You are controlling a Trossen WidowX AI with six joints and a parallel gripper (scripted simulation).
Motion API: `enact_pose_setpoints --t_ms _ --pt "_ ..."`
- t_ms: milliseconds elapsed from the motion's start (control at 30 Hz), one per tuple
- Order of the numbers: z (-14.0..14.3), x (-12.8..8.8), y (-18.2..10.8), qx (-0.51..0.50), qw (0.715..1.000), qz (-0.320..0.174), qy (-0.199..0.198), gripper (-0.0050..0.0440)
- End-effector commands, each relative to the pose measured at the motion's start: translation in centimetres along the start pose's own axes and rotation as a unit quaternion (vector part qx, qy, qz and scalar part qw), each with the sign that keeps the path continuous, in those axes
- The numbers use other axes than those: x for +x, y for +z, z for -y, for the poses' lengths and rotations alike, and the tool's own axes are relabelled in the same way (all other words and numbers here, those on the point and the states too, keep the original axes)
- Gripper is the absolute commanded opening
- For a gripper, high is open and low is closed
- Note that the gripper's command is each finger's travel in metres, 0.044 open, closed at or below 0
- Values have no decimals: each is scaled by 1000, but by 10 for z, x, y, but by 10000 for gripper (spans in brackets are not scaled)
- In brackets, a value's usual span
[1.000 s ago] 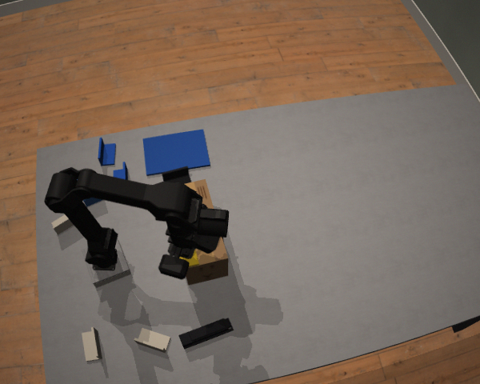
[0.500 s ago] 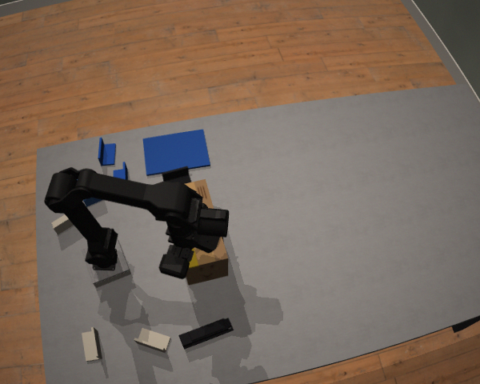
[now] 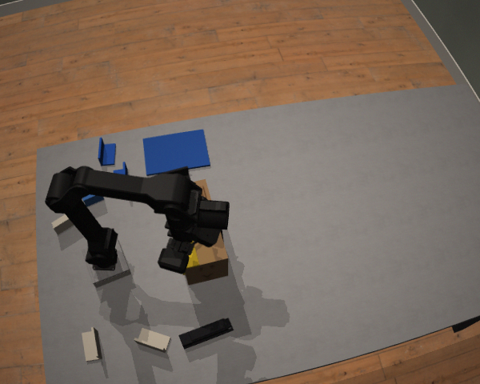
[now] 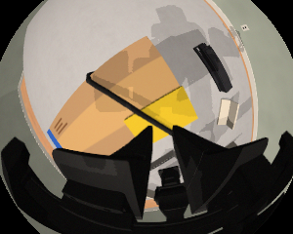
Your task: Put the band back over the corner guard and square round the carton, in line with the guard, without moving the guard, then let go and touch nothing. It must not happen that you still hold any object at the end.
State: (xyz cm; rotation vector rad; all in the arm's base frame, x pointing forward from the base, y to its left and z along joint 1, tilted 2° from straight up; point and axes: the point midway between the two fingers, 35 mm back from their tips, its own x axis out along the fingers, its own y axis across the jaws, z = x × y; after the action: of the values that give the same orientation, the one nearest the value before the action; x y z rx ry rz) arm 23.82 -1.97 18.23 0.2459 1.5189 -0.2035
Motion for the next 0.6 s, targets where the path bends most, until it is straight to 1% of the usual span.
enact_pose_setpoints --t_ms 0,33,100,167,467,567 --pt "-29 -1 15 0 1000 1 -3 22" --pt "-43 -1 21 1 1000 0 -4 0" --pt "-73 0 30 1 1000 -4 -6 0" --pt "-93 2 34 1 1000 -7 -7 0" --pt "-96 3 35 1 1000 -8 -7 0" --pt "-96 8 35 1 1000 -8 -7 0"
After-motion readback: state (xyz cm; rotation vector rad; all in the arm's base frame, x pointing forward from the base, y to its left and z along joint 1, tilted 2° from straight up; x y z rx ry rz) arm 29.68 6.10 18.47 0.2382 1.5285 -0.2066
